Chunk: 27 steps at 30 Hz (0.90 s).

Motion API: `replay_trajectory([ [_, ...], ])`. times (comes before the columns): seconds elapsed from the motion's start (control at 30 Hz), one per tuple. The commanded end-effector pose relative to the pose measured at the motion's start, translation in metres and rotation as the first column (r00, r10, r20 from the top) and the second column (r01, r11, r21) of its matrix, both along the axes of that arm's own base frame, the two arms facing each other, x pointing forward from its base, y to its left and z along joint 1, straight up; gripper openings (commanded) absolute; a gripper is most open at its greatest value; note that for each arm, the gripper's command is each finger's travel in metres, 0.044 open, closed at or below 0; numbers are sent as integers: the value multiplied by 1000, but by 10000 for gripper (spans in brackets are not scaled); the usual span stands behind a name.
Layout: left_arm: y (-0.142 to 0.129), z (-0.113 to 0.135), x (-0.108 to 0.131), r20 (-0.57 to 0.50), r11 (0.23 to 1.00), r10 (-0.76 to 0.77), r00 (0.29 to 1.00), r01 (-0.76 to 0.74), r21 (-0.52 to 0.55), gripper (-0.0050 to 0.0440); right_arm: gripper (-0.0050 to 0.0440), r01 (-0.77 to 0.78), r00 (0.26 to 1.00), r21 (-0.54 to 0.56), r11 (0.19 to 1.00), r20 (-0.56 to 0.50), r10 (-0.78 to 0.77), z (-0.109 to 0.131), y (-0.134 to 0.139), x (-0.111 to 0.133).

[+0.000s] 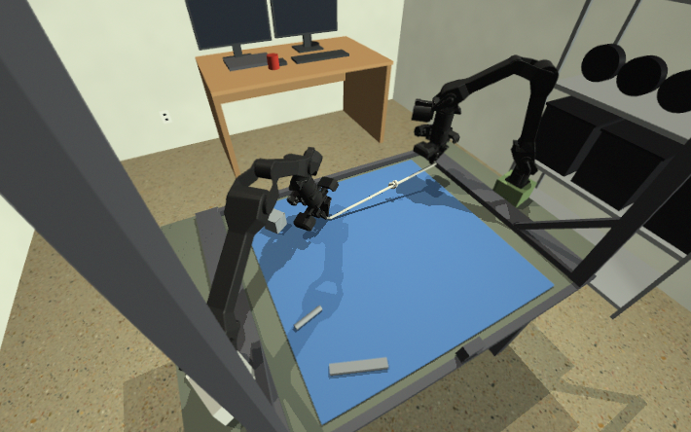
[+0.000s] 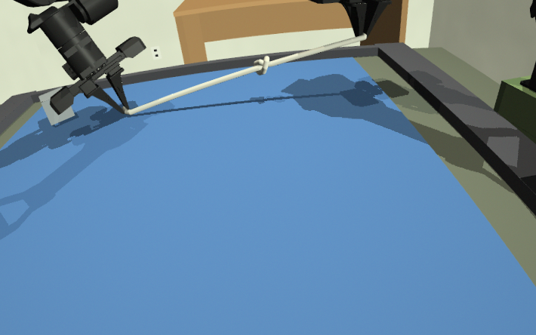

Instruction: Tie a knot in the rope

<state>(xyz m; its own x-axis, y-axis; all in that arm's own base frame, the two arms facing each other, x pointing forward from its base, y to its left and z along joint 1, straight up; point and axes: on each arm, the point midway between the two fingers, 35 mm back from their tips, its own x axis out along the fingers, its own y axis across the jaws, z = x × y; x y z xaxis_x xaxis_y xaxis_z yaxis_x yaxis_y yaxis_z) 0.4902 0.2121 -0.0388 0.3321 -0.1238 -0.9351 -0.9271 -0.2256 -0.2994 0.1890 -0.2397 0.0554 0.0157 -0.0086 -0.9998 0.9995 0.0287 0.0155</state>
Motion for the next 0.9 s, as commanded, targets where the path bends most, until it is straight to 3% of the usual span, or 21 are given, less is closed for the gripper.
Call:
replay_trajectory([
  [0.0, 5, 10, 1, 13, 1000, 10, 1000, -10, 13, 30, 15, 2, 1000, -11, 1000, -1, -3, 5, -1, -3],
  [0.87, 5, 10, 1, 13, 1000, 10, 1000, -10, 13, 30, 15, 2, 1000, -10, 1000, 1, -2, -31, 5, 15],
])
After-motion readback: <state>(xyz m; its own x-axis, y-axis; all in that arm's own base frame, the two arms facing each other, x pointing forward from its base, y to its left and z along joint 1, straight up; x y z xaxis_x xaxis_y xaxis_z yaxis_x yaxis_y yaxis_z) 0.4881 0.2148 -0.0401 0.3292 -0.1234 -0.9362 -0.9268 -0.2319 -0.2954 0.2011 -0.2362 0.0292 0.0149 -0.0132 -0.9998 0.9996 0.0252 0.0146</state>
